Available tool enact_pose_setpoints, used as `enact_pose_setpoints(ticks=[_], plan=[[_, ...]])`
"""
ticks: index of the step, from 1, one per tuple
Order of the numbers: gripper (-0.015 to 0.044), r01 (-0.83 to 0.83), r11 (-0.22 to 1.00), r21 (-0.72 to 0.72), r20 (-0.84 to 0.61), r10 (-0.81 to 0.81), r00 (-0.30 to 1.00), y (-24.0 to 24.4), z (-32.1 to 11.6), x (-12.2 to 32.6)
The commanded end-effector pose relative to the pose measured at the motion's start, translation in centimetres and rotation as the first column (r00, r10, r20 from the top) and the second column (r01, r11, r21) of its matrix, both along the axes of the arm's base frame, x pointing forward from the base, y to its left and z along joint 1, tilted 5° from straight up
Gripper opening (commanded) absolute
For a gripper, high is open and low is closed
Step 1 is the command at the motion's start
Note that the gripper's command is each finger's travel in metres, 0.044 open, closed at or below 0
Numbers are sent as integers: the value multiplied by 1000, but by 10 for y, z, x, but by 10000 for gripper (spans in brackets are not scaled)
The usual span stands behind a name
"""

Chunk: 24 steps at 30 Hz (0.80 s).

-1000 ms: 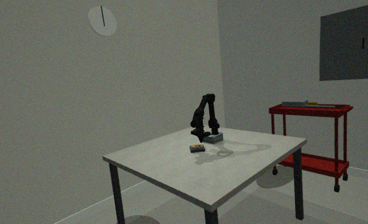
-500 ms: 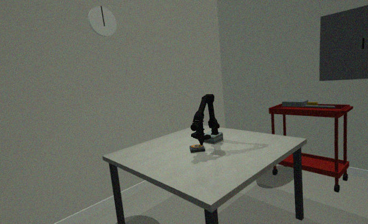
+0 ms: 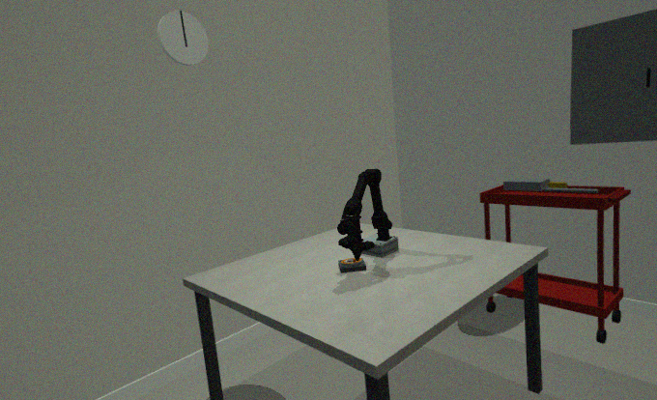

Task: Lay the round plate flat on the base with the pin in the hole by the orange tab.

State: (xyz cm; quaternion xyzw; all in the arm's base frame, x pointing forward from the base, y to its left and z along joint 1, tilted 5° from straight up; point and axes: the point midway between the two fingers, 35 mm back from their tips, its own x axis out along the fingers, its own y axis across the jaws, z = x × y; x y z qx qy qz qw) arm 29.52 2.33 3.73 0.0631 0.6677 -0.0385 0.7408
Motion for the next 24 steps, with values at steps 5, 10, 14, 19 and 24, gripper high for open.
enact_pose_setpoints(ticks=[5,10,14,19,24], plan=[[0,-2,1000,-3,5,2,1000,-3,2,8],[0,-2,1000,-4,6,2,1000,-4,2,11],[0,-2,1000,-4,6,2,1000,-6,3,12],[0,-2,1000,-4,6,2,1000,-6,30,8],[0,-2,1000,-4,6,2,1000,-6,49,1]])
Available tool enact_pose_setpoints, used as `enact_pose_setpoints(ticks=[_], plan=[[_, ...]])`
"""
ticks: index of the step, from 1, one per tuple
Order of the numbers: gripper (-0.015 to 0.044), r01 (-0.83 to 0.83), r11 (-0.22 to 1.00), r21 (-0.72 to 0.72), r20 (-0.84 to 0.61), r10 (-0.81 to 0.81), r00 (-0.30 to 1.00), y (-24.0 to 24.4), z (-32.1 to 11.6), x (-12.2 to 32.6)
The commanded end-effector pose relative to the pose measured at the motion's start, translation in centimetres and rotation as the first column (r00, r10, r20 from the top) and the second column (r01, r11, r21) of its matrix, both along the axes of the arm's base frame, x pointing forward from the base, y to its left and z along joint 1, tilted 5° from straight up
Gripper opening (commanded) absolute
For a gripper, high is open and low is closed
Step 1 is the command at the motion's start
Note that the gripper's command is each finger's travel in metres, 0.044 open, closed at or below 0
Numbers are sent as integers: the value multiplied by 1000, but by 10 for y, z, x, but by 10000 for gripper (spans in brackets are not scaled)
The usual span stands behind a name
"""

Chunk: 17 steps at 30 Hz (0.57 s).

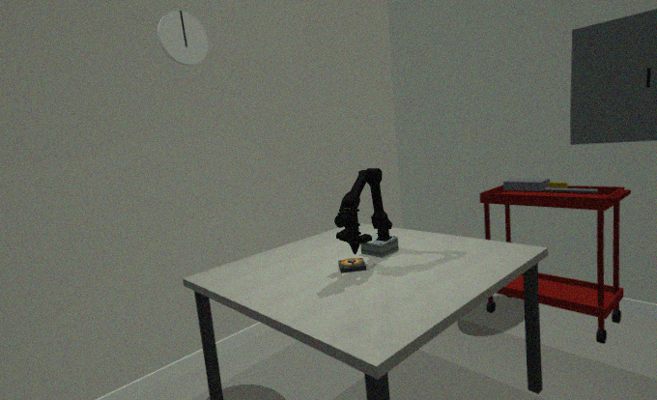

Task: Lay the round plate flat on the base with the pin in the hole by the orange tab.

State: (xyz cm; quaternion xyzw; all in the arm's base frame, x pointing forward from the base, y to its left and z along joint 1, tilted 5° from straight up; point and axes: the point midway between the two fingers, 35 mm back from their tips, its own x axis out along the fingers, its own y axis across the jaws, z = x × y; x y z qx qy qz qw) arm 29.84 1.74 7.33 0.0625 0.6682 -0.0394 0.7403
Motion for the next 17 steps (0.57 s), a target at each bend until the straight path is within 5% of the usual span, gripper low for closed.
enact_pose_setpoints(ticks=[1,17], plan=[[0,-3,1000,-2,7,3,1000,0,14,-2],[0,0,1000,0,5,0,1000,0,4,0]])
